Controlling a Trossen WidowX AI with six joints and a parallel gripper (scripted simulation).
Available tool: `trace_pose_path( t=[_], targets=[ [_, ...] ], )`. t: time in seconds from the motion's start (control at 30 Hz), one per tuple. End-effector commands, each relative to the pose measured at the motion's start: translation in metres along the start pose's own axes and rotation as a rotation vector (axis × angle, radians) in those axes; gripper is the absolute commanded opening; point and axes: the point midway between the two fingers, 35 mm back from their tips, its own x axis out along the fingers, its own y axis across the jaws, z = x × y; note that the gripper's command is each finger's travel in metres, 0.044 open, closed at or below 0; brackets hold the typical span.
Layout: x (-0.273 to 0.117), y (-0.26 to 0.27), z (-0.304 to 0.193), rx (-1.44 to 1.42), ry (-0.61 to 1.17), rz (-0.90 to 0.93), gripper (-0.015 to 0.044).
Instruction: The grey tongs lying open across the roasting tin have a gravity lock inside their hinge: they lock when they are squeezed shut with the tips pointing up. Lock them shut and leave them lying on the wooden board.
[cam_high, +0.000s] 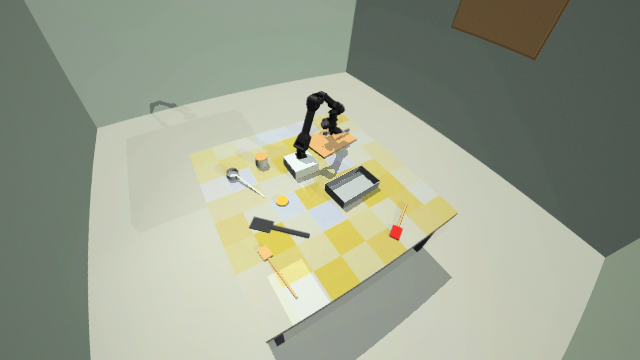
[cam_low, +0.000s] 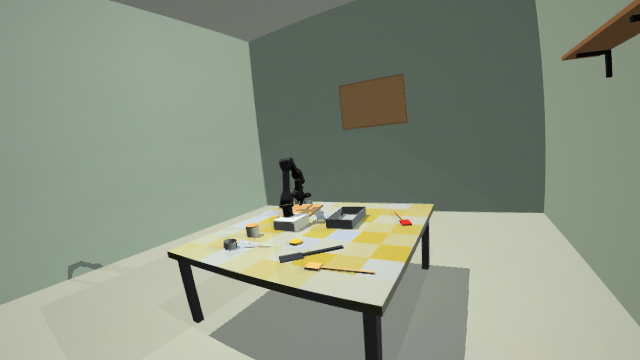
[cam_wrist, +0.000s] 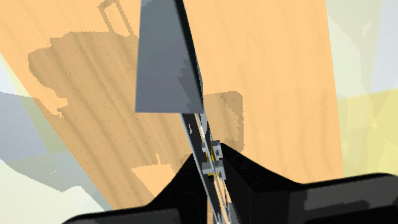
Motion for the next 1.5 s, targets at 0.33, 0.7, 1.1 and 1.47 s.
trace_pose_path(
  t=[0.33, 0.7, 1.1, 1.47],
  targets=[
    [0.003, 0.000, 0.000, -0.001, 0.001, 0.000, 0.0034],
    [0.003, 0.000, 0.000, -0.001, 0.001, 0.000, 0.0323],
    [-0.010, 0.002, 0.015, -0.001, -0.001, 0.001, 0.0440],
    [-0.072, 0.032, 0.132, 0.001, -0.021, 0.010, 0.0440]
  ],
)
